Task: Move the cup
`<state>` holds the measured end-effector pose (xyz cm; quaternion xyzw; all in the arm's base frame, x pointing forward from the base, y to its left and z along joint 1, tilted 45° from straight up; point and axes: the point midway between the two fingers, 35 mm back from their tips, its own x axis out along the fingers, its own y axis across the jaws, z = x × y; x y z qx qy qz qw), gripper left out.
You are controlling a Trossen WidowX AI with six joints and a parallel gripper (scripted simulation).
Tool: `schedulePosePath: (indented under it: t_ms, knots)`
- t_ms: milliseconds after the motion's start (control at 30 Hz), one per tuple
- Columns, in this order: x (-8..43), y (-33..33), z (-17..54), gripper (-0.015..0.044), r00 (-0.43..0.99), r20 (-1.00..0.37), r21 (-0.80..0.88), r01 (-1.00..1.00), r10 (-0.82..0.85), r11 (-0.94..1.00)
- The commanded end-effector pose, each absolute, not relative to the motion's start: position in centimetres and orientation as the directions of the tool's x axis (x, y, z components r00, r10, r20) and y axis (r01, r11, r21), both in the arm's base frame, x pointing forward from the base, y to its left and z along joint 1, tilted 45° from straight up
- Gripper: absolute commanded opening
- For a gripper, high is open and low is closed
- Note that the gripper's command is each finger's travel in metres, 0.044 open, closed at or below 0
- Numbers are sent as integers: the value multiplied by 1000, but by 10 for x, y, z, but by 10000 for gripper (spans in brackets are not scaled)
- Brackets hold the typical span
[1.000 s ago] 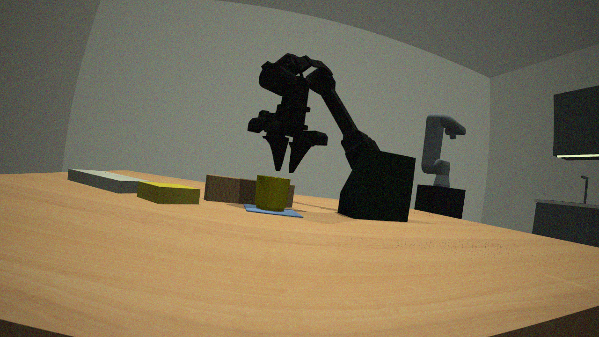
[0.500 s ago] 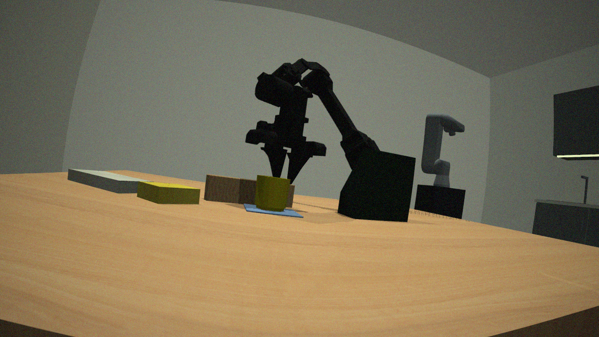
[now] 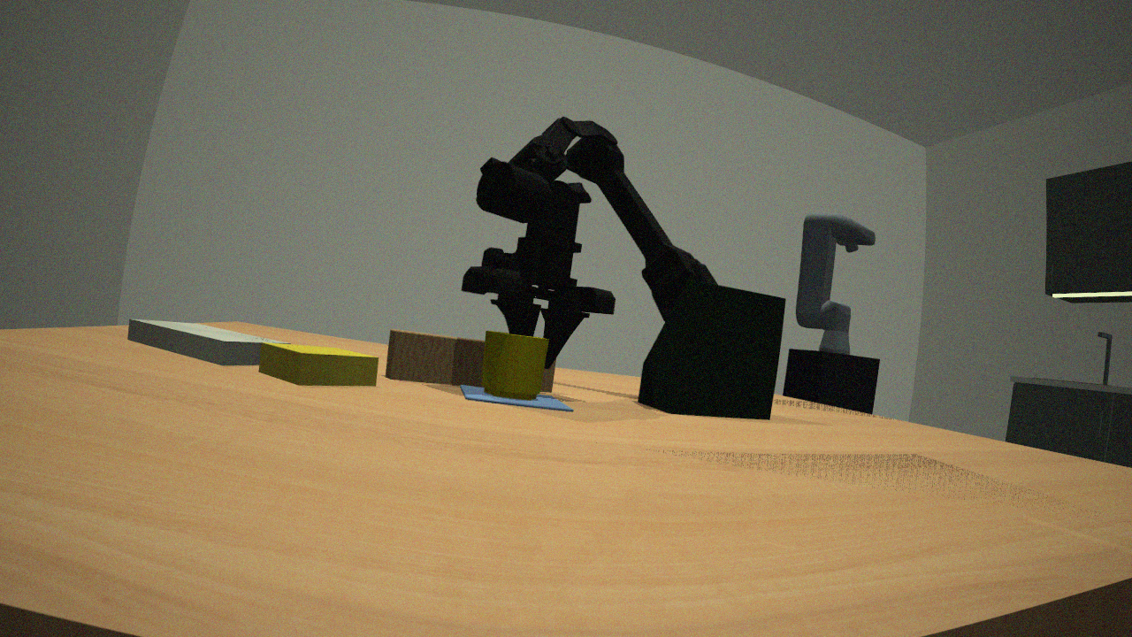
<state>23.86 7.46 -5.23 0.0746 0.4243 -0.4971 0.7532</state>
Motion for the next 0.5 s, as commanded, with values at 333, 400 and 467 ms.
schedulePosePath:
  t_ms: [333,400,467]
  knots:
    - [238,73,-54,120,145,-713,-311,812,-687,494]
    - [238,73,-54,107,145,-713,-311,812,-687,494]
    - [238,73,-54,93,145,-713,-311,812,-687,494]
